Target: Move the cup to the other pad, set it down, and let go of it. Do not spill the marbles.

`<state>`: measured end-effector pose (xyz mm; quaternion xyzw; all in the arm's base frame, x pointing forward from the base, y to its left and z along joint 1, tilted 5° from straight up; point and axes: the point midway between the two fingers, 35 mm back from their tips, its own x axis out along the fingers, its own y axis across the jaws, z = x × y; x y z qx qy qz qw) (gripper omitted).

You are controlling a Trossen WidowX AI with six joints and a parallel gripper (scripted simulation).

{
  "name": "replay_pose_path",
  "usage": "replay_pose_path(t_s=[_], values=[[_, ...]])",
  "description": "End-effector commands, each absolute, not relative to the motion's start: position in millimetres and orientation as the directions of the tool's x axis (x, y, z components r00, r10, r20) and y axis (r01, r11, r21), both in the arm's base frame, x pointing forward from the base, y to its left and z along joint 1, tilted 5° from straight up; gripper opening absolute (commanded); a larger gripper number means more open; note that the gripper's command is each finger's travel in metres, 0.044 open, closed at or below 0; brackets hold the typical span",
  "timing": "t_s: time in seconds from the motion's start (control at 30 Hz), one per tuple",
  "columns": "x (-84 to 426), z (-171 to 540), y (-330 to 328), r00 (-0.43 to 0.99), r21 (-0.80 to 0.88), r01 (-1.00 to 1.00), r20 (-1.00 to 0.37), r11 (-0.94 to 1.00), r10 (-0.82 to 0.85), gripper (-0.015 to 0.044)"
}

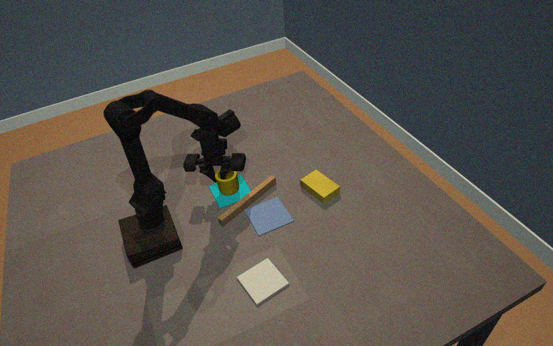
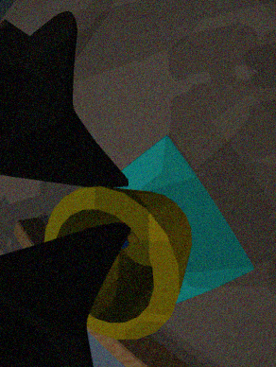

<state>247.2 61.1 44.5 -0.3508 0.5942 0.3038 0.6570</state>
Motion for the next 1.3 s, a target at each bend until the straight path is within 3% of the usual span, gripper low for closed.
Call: replay_pose_path(t_s=[0.0, 1.27], values=[[247.4, 44.9, 61.1, 0.111, -0.101, -0.816, -0.994, 0.569, -0.018, 0.0147], [242.7, 91.2, 63.8, 0.106, -0.1, -0.814, -0.994, 0.572, -0.023, 0.0147]])
